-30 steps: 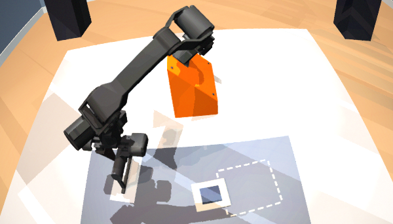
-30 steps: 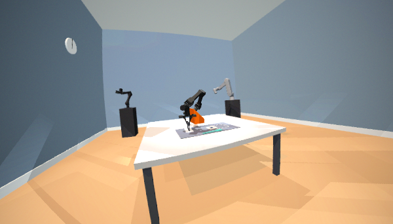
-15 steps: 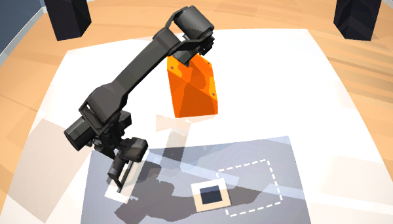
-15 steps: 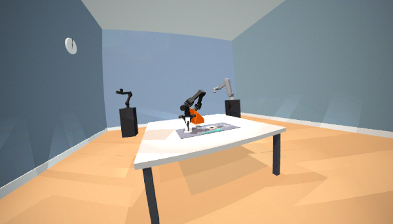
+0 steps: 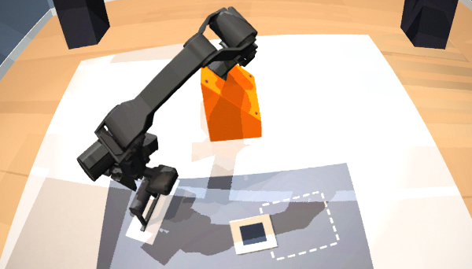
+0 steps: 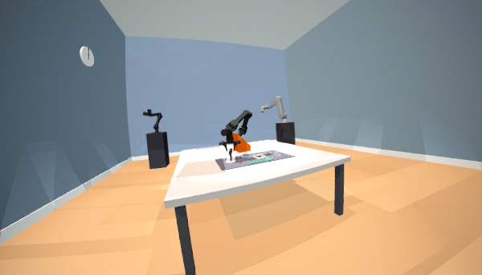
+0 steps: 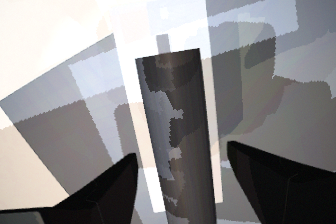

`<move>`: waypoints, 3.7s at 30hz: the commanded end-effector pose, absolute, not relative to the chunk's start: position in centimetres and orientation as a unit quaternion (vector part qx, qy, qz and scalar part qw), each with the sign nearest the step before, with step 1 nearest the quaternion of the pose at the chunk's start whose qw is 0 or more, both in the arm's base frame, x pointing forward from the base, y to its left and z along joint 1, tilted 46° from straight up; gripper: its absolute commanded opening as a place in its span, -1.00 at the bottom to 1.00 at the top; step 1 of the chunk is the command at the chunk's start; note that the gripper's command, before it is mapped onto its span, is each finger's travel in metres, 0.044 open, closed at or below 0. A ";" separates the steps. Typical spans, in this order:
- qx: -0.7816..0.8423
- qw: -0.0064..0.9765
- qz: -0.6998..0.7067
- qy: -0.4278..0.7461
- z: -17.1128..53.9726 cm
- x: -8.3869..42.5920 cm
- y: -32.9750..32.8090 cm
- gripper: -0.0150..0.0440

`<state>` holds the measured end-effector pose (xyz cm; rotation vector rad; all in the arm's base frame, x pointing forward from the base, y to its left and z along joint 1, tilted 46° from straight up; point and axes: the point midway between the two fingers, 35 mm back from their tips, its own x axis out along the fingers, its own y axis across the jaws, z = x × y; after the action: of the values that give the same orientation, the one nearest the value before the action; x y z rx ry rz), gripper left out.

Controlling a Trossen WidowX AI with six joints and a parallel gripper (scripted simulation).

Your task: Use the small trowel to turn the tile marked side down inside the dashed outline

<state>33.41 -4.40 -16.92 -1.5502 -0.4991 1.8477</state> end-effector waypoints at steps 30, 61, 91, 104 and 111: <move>-0.654 0.184 0.643 -0.354 -13.6 33.5 -7.5 0.42; -0.655 -0.180 0.369 -0.634 -13.7 33.7 -7.5 0.42; -0.483 -0.479 0.010 -0.733 -13.8 33.8 -7.6 0.42; -0.366 -0.573 -0.151 -0.718 -13.8 33.9 -7.6 0.42; -0.321 -0.599 -0.206 -0.704 -13.8 33.9 -7.6 0.42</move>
<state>33.96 -7.60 -13.76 0.7749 1.6412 0.4451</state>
